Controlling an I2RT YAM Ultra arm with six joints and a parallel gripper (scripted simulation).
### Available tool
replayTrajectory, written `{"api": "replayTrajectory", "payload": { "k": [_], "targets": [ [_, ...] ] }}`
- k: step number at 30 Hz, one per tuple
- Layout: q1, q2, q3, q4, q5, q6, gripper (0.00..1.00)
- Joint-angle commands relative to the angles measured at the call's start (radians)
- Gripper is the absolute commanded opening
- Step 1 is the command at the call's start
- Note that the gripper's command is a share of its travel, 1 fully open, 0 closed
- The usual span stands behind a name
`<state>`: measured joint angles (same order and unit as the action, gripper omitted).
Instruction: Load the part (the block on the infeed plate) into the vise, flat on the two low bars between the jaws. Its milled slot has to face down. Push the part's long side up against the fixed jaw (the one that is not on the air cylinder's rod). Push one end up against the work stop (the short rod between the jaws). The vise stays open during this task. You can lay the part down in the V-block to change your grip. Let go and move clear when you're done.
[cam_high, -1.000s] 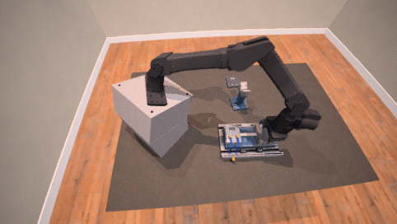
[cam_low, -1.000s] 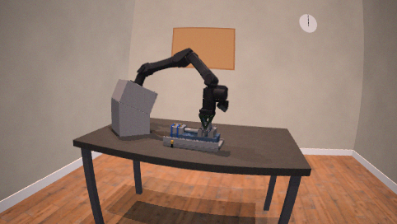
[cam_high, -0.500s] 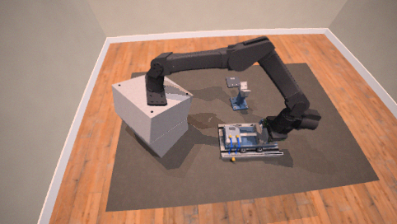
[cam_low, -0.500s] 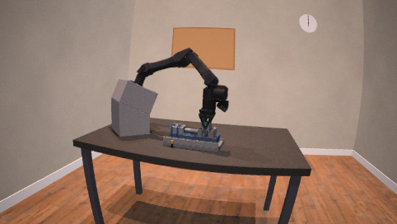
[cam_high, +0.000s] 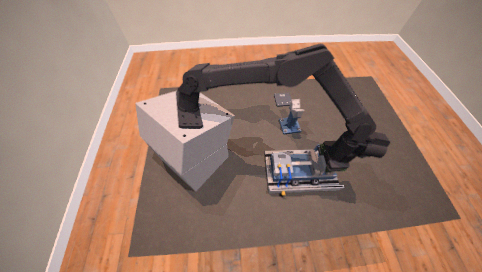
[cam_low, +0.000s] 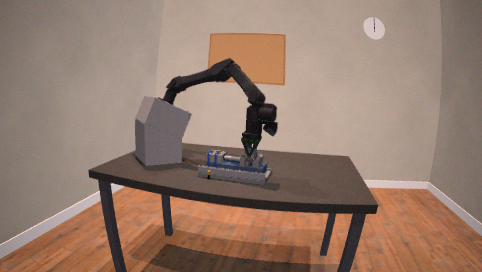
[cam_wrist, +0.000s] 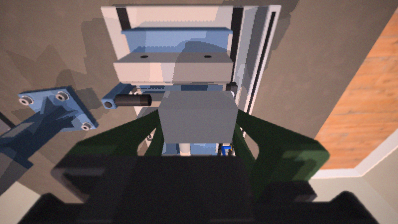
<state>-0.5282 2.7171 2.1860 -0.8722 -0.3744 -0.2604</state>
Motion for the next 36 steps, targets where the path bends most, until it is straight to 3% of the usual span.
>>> {"api": "replayTrajectory", "payload": {
  "k": [1,36],
  "targets": [
    [-0.009,-0.035,-0.019,0.010,0.004,0.005,0.00],
    [-0.005,-0.032,-0.003,0.014,0.005,0.006,0.00]
  ]
}}
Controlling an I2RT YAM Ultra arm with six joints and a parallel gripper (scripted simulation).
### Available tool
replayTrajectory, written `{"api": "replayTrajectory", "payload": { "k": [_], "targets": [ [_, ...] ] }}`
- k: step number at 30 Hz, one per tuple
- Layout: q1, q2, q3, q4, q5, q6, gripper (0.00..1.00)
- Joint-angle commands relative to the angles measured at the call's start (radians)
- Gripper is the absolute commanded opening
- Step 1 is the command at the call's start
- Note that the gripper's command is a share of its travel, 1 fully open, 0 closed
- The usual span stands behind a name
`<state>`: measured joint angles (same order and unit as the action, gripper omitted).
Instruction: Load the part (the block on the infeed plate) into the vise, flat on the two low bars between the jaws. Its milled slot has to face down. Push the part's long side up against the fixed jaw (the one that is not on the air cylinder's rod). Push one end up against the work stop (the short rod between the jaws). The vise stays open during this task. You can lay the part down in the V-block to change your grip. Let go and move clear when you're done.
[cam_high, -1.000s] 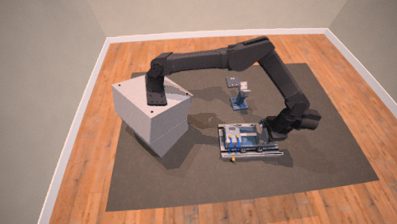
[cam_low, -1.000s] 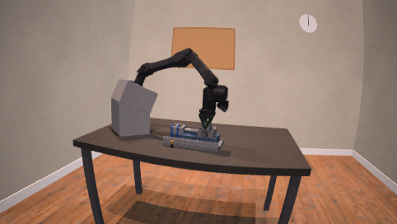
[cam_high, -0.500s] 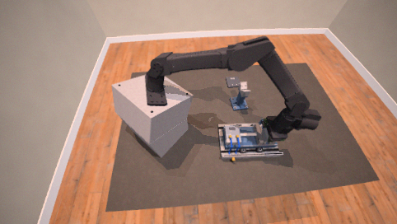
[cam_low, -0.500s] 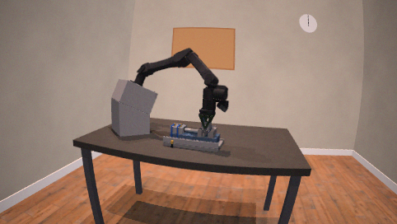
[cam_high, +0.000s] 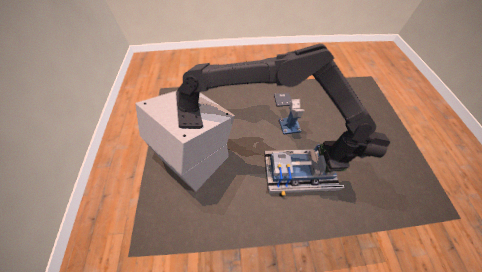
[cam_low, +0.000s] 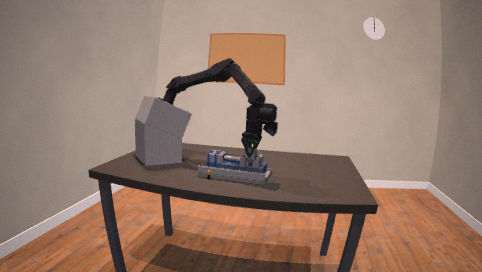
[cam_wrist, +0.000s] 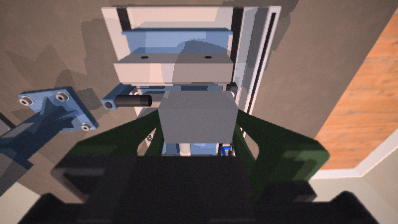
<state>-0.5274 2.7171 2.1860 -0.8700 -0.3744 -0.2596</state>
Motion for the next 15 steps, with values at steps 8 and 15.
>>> {"api": "replayTrajectory", "payload": {
  "k": [8,15],
  "targets": [
    [-0.007,-0.012,0.013,0.015,0.006,0.006,0.00],
    [-0.002,0.002,0.027,0.012,0.006,0.008,0.00]
  ]
}}
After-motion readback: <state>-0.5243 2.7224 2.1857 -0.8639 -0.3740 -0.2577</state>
